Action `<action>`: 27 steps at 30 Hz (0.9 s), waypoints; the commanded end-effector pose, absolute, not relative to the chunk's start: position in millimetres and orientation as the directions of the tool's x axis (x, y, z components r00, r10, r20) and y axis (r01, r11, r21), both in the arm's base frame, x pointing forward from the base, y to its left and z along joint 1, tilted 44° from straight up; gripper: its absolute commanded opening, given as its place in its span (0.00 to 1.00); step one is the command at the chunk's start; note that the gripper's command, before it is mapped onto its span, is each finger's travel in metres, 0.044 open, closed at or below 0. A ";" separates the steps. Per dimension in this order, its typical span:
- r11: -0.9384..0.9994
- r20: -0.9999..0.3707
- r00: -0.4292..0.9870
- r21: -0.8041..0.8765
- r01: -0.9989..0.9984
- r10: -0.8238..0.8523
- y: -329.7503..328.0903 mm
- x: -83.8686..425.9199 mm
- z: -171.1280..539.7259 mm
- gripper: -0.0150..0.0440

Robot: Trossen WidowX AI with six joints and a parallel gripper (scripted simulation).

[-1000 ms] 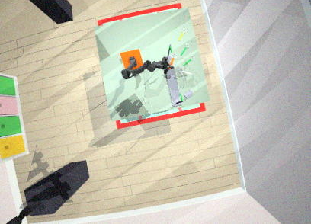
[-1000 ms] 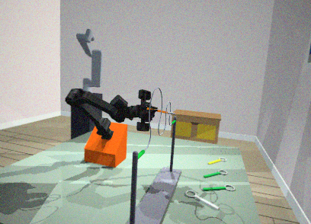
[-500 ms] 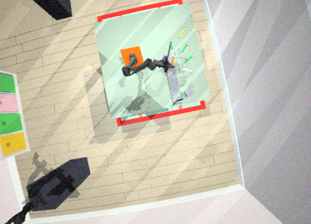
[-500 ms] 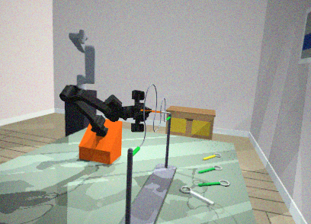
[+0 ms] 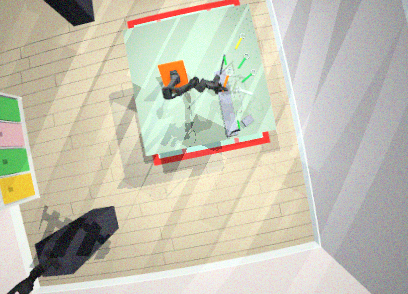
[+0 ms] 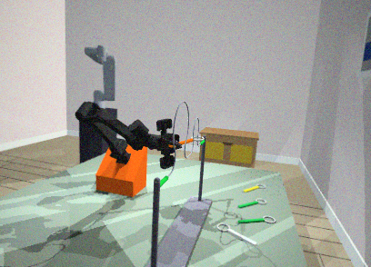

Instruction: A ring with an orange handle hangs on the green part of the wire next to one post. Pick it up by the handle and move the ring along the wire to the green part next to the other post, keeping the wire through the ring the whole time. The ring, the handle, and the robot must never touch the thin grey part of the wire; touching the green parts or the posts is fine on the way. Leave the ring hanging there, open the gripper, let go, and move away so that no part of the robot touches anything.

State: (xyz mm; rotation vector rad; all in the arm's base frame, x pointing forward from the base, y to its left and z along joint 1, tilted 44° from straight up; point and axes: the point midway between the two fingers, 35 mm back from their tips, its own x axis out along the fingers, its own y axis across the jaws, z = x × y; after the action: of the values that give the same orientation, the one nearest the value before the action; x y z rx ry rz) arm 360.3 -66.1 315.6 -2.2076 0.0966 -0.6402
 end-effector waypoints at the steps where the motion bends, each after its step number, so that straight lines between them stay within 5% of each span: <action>1: -0.602 0.383 0.870 -0.787 0.132 -0.311 -74.2 359.8 302.8 0.00; 27: -0.035 0.131 0.912 -0.991 0.128 -0.390 -103.8 370.8 217.8 0.00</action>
State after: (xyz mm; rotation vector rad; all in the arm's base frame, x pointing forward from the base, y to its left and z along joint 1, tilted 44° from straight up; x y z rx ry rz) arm 371.8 -103.5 229.3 -1.6041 0.1906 -0.4356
